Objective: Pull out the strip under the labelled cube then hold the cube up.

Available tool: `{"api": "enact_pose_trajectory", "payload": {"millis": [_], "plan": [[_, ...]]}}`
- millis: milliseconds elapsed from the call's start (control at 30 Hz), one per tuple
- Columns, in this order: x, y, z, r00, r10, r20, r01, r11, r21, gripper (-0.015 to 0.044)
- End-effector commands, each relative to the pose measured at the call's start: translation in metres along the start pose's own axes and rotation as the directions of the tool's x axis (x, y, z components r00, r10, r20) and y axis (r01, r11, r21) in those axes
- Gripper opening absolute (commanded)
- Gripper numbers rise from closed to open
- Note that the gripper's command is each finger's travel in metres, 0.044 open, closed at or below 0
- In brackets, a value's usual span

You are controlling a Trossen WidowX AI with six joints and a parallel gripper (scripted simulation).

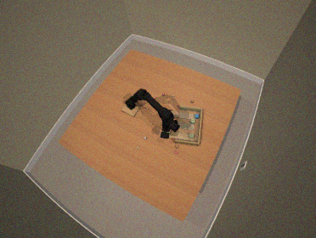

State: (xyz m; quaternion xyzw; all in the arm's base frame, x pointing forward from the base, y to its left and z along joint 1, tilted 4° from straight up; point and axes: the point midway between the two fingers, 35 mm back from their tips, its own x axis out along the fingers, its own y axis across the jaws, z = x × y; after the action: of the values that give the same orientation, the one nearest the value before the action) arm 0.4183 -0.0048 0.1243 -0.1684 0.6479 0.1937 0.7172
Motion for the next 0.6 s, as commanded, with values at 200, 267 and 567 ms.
{"api": "enact_pose_trajectory", "payload": {"millis": [200, 267, 567], "plan": [[0.018, -0.003, 0.001, 1.0, -0.003, -0.006, 0.003, 1.0, -0.004, 0.0], [0.022, -0.003, 0.001, 1.0, -0.003, -0.006, 0.003, 1.0, -0.004, 0.0], [0.037, -0.003, 0.002, 1.0, -0.003, -0.006, 0.003, 1.0, -0.004, 0.0]]}}
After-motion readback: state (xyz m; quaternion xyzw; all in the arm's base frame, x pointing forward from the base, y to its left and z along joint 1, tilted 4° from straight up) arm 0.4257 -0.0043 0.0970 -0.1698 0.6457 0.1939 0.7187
